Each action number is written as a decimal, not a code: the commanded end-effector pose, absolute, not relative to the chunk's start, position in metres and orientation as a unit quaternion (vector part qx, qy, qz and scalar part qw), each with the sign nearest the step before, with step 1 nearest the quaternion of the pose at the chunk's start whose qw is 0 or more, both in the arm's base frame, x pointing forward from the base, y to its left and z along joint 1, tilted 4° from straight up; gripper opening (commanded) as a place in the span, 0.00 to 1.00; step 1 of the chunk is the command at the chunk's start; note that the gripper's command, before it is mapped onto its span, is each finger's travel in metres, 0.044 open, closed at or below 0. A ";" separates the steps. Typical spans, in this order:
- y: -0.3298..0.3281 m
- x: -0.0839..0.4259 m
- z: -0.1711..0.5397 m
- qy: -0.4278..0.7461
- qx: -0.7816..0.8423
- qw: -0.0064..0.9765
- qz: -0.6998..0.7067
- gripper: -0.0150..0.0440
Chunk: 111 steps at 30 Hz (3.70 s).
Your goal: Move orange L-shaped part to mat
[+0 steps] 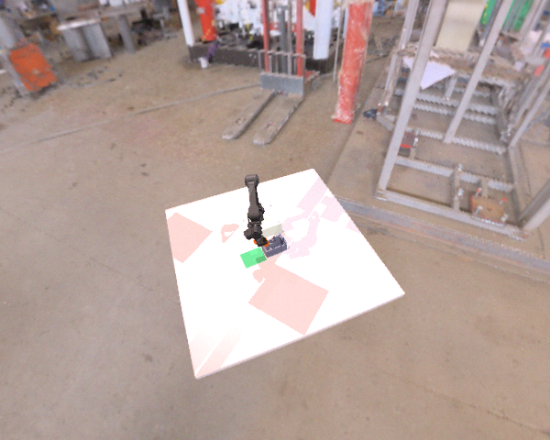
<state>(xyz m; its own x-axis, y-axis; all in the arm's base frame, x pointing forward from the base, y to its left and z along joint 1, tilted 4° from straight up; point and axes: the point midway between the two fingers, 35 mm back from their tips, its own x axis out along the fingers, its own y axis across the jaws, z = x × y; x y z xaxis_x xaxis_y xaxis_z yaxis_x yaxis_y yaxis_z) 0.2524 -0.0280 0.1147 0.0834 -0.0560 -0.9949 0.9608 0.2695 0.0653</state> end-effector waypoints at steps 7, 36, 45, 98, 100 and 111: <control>-0.067 0.260 0.116 0.529 0.428 0.598 -0.424 0.25; -0.098 0.267 0.093 0.528 0.427 0.598 -0.425 0.25; -0.099 0.268 0.079 0.528 0.427 0.598 -0.425 0.25; -0.102 0.271 0.037 0.526 0.427 0.598 -0.428 0.34; -0.102 0.271 0.037 0.526 0.427 0.598 -0.428 0.43; -0.100 0.271 0.085 0.527 0.427 0.598 -0.426 0.92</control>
<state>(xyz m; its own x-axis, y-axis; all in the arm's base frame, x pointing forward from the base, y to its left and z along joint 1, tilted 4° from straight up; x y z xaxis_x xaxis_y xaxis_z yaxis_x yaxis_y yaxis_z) 0.2682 -0.1001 0.0523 0.0577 -0.0546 -0.9968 0.9619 0.2704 0.0409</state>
